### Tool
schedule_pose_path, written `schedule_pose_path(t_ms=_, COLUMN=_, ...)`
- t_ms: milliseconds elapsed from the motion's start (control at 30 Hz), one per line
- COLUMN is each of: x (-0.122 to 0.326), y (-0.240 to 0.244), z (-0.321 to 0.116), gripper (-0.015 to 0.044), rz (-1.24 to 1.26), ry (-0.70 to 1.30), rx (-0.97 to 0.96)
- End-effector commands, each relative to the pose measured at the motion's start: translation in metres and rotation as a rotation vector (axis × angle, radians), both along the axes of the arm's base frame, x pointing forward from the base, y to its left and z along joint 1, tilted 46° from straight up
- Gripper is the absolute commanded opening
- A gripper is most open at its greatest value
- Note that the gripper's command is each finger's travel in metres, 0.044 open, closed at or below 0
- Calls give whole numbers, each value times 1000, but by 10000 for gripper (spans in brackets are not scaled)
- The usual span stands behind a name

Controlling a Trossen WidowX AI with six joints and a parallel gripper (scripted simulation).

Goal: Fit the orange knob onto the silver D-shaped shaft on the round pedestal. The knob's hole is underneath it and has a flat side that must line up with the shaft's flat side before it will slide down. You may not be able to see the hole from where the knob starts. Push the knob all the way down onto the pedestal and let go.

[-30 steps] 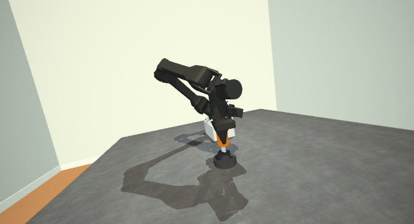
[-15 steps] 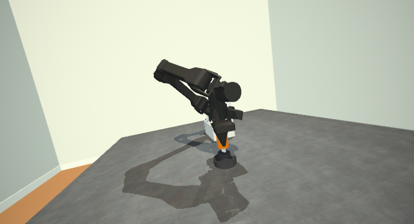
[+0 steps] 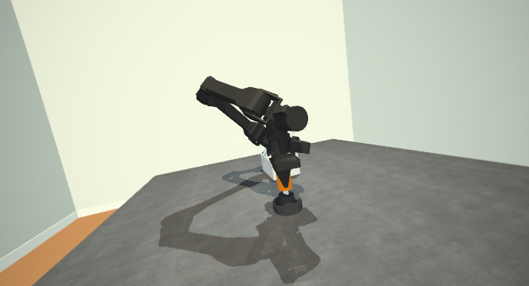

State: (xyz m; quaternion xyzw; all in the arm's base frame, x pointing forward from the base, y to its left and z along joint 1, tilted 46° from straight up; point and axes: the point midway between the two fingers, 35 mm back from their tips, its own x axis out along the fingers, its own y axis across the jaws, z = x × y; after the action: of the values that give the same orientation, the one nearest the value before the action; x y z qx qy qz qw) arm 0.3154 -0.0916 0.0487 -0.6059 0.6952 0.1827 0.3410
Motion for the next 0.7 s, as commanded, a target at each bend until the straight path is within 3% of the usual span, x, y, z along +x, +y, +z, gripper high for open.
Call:
schedule_pose_path(t_ms=0, x=1, y=1, z=2, gripper=0, rz=3, ry=-3, rx=-4)
schedule_pose_path(t_ms=367, x=1, y=2, z=3, gripper=0, rz=141, ry=140, rx=2)
schedule_pose_path(t_ms=667, x=1, y=-1, z=0, gripper=0, rz=148, ry=148, rx=2)
